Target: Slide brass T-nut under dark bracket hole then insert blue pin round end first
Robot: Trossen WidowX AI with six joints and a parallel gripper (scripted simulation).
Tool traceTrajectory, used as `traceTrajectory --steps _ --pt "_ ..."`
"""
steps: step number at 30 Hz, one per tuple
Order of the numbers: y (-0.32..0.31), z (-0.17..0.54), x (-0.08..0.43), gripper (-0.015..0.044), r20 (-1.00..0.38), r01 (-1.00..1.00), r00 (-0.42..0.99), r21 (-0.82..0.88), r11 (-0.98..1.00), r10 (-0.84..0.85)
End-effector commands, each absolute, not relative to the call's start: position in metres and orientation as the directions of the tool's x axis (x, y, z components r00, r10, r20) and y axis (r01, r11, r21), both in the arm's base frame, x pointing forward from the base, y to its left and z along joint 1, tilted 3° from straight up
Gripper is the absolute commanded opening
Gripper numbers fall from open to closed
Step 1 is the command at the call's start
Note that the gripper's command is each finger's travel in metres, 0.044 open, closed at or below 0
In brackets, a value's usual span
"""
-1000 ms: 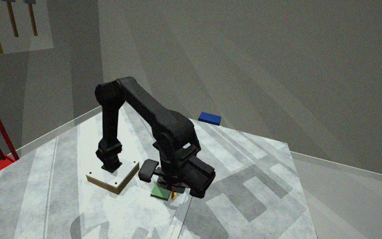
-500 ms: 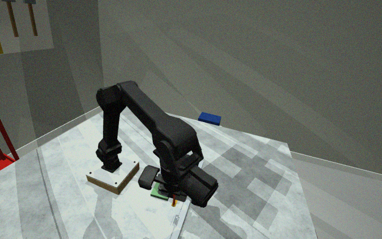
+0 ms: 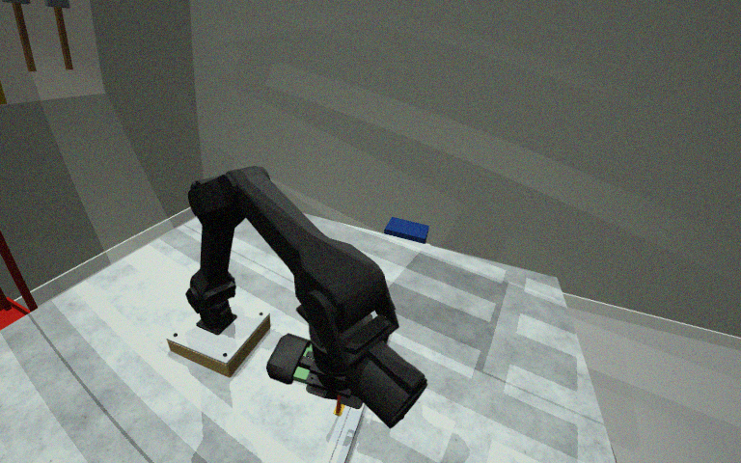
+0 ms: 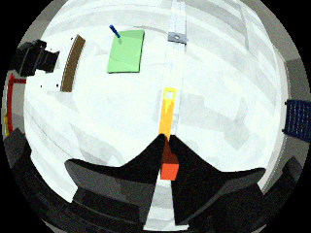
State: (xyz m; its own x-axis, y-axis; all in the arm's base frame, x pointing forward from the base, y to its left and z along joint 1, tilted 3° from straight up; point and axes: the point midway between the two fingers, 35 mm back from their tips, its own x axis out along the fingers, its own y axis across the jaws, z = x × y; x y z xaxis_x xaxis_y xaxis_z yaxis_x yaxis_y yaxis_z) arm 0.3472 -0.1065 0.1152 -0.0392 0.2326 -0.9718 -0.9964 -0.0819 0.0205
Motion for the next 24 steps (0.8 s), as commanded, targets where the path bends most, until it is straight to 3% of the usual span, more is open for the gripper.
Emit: traceTrajectory --steps 1,24 --pt "-0.114 0.116 0.352 -0.015 -0.974 -0.996 -0.032 0.013 -0.085 0.225" --pt "-0.143 0.11 0.363 -0.015 -0.973 -0.997 -0.035 0.017 -0.078 0.229"
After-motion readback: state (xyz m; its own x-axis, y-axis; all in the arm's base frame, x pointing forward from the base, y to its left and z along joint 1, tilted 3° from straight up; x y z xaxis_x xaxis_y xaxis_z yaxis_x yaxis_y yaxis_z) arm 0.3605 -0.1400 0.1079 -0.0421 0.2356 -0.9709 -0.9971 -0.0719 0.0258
